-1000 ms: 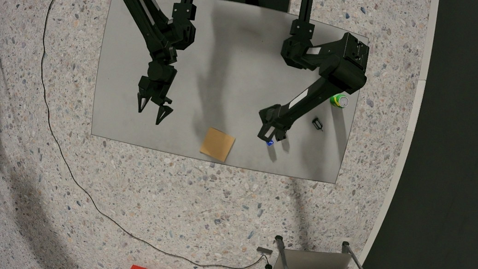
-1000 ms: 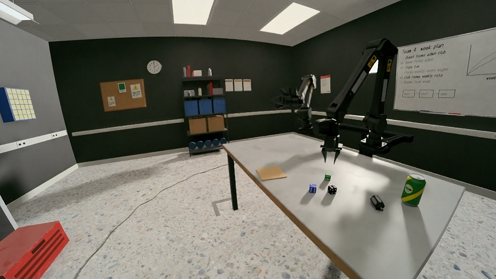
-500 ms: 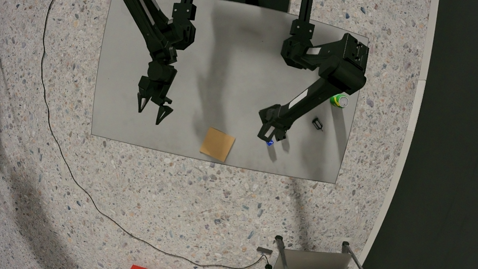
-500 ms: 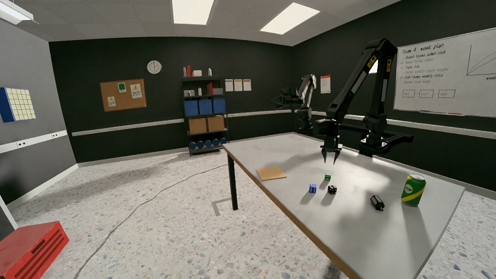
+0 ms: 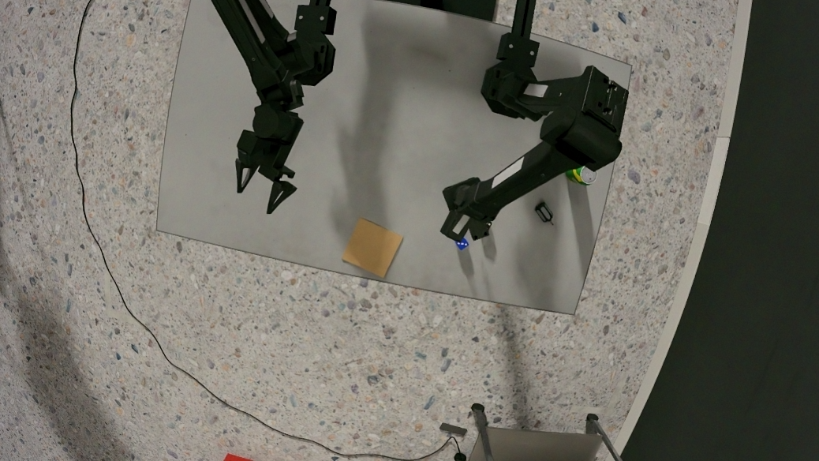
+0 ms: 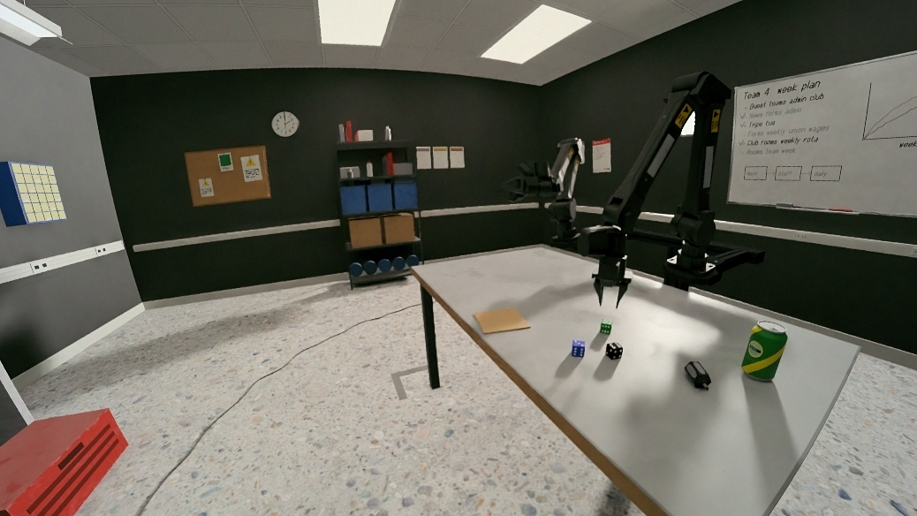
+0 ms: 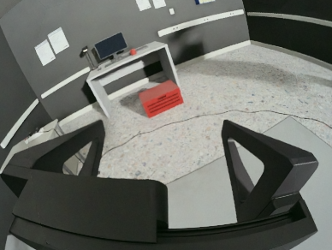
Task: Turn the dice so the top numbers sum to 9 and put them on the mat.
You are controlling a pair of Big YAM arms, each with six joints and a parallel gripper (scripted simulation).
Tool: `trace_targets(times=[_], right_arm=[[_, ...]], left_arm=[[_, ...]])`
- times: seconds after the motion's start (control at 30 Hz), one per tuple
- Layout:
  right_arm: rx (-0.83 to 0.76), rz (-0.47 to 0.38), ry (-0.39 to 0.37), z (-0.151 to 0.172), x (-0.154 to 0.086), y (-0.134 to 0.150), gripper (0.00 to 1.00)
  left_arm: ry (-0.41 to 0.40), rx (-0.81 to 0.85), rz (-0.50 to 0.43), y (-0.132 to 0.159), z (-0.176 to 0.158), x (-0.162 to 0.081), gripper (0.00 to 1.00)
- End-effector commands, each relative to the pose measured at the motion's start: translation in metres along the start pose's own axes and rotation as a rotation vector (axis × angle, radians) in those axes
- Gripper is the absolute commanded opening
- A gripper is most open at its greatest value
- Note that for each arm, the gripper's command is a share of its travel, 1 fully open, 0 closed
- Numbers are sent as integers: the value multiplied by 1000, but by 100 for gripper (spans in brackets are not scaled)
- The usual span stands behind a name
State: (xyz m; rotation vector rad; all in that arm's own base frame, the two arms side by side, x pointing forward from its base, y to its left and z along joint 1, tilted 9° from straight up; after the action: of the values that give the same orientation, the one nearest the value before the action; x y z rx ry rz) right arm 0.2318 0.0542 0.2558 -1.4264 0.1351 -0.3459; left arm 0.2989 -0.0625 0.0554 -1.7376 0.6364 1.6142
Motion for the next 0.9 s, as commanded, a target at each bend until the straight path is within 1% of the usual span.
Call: trace_targets(times=[0.0, 0.1, 0.2, 0.57, 0.63, 0.67, 0.7, 0.87], right_arm=[[5, -5, 0, 1, 1, -3, 100], [5, -5, 0, 1, 1, -3, 100], [5, -5, 0, 1, 1, -3, 100], [5, -5, 0, 1, 1, -3, 100], [5, -5, 0, 1, 1, -3, 100], [5, -5, 0, 1, 1, -3, 100], [5, -5, 0, 1, 1, -3, 100], [5, -5, 0, 1, 1, -3, 100]], left_arm=[[-1, -6, -4, -5, 2, 8, 45], [5, -8, -8, -7, -1, 8, 45], [-5, -5, -1, -3, 4, 15, 45], [-2, -5, -2, -4, 3, 30, 45], [-2, -5, -2, -4, 3, 30, 45], [16, -10, -16, -9, -3, 27, 45], [7, -8, -9, -7, -2, 31, 45], [4, -7, -6, -6, 0, 36, 45]])
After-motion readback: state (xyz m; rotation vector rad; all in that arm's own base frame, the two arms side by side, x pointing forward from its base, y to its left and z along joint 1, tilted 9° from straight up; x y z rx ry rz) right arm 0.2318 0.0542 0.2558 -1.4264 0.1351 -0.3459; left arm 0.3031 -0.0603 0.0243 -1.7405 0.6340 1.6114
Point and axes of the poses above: on each arm, the point where the finger pads meet when closed, its own x axis out along the fingers, its own z axis across the jaws, y = z × x, the point moved 10 cm from there along -x, back along the fingers, and after that the axes turned 7 degrees about -x, right-handed, at the moved point
